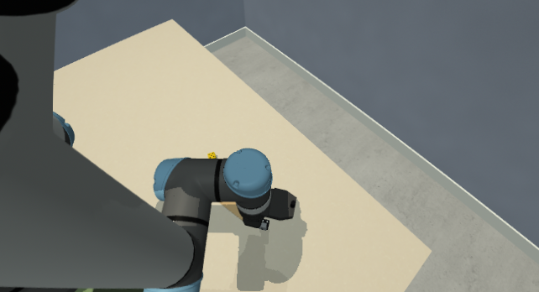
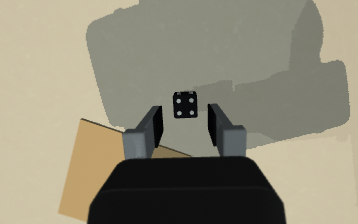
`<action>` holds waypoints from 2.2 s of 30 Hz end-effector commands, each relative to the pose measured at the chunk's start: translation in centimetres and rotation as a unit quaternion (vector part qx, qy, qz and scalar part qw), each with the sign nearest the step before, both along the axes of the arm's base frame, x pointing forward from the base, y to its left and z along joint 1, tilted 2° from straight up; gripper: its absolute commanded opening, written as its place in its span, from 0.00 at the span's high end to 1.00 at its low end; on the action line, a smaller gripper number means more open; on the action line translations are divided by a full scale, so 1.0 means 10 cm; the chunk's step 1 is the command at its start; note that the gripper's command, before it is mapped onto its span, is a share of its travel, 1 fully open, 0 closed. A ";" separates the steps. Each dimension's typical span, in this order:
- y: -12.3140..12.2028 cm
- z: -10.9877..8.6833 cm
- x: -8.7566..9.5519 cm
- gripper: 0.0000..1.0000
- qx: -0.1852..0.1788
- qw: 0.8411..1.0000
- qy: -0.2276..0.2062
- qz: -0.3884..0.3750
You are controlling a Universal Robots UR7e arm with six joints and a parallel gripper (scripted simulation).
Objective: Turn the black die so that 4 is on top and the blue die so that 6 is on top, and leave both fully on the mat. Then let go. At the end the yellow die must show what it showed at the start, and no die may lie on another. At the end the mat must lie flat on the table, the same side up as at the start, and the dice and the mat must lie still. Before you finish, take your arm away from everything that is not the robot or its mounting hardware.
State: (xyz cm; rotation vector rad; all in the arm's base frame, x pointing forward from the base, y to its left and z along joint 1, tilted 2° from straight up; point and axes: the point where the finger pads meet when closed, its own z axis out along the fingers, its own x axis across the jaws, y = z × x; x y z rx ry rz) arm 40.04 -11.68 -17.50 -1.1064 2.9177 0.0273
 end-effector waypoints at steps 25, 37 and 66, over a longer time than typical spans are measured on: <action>0.00 -0.32 0.00 0.21 0.000 1.000 0.000 0.000; 0.00 -0.35 0.00 0.21 0.000 1.000 0.000 0.000; 0.00 -0.35 0.00 0.21 0.000 1.000 0.000 0.000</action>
